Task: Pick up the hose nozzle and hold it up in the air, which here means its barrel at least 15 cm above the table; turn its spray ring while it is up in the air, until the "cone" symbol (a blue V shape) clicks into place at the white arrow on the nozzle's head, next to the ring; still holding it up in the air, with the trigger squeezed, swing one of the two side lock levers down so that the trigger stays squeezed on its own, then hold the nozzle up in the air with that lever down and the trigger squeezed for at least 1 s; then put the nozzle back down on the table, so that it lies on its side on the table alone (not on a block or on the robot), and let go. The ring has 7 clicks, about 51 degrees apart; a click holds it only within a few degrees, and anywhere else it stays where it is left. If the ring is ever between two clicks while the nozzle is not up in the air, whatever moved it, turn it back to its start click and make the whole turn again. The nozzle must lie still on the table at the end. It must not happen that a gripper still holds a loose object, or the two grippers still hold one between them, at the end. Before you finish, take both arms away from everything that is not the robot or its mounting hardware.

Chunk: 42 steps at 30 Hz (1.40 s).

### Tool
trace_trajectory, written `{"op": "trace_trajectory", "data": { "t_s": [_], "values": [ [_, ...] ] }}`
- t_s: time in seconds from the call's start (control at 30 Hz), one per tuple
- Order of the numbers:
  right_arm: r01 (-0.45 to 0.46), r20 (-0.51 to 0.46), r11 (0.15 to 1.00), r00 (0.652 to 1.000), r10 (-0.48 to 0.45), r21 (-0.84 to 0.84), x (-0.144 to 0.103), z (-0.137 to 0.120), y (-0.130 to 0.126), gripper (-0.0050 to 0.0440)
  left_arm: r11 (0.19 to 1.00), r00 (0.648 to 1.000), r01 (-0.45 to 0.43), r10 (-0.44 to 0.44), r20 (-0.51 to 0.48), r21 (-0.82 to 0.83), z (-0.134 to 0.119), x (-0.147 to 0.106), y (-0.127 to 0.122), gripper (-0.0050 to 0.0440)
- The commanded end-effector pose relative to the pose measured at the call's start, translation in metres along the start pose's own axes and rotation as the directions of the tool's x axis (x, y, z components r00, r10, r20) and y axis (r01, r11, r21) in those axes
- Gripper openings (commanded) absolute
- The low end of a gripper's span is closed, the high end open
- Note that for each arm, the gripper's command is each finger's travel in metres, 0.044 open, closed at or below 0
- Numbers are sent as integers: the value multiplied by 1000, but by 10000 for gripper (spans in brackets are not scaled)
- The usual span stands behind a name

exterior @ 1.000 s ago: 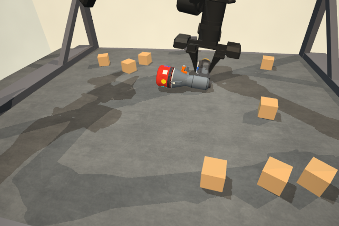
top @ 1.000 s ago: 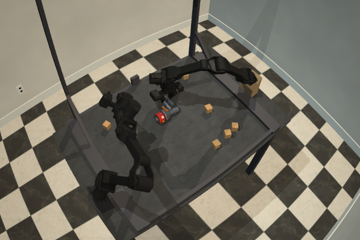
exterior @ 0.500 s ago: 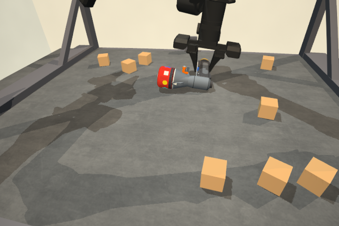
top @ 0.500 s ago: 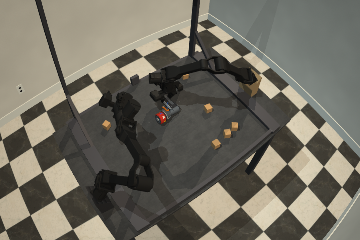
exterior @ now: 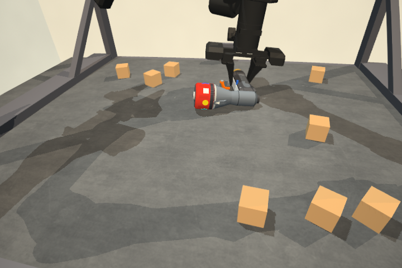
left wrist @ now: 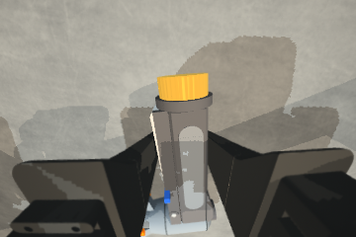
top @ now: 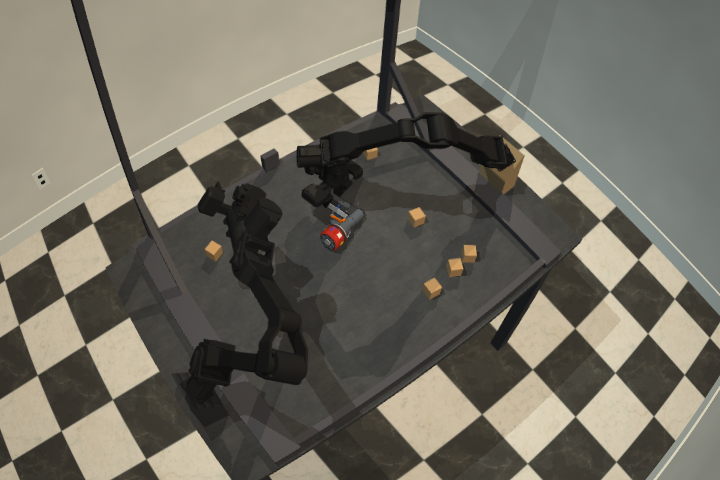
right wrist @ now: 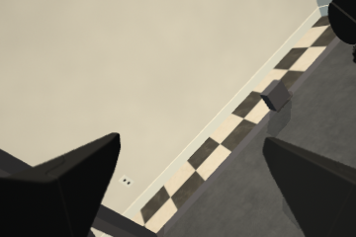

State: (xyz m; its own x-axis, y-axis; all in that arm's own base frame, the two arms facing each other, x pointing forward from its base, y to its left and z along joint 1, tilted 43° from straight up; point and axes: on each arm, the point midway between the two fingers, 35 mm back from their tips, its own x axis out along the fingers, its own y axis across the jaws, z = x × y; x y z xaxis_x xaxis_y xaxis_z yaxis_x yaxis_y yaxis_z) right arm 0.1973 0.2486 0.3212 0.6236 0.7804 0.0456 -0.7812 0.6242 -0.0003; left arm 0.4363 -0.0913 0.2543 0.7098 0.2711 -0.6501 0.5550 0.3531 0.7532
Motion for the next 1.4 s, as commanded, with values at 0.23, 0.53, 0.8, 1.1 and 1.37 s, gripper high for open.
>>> {"op": "trace_trajectory", "data": {
  "t_s": [0.23, 0.53, 0.8, 1.1, 1.37],
  "values": [
    [1, 18, 1000, 1000, -1, -1, -1, 7, 0, 414, 983, 1000, -25, 25, -5, -181, 1, -12, 14, 170],
    [1, 18, 1000, 1000, -1, -1, -1, 7, 0, 414, 974, 1000, -28, 26, -10, -223, 1, -13, 15, 170],
    [1, 18, 1000, 1000, -1, -1, -1, 7, 0, 414, 942, 999, -32, 25, -23, -335, 1, -14, 16, 170],
    [1, 18, 1000, 1000, -1, -1, -1, 7, 0, 414, 881, 999, -37, 21, -40, -471, 2, -14, 17, 170],
    [1, 18, 1000, 1000, -1, -1, -1, 7, 0, 414, 831, 999, -42, 17, -51, -554, 2, -15, 18, 170]
  ]
}}
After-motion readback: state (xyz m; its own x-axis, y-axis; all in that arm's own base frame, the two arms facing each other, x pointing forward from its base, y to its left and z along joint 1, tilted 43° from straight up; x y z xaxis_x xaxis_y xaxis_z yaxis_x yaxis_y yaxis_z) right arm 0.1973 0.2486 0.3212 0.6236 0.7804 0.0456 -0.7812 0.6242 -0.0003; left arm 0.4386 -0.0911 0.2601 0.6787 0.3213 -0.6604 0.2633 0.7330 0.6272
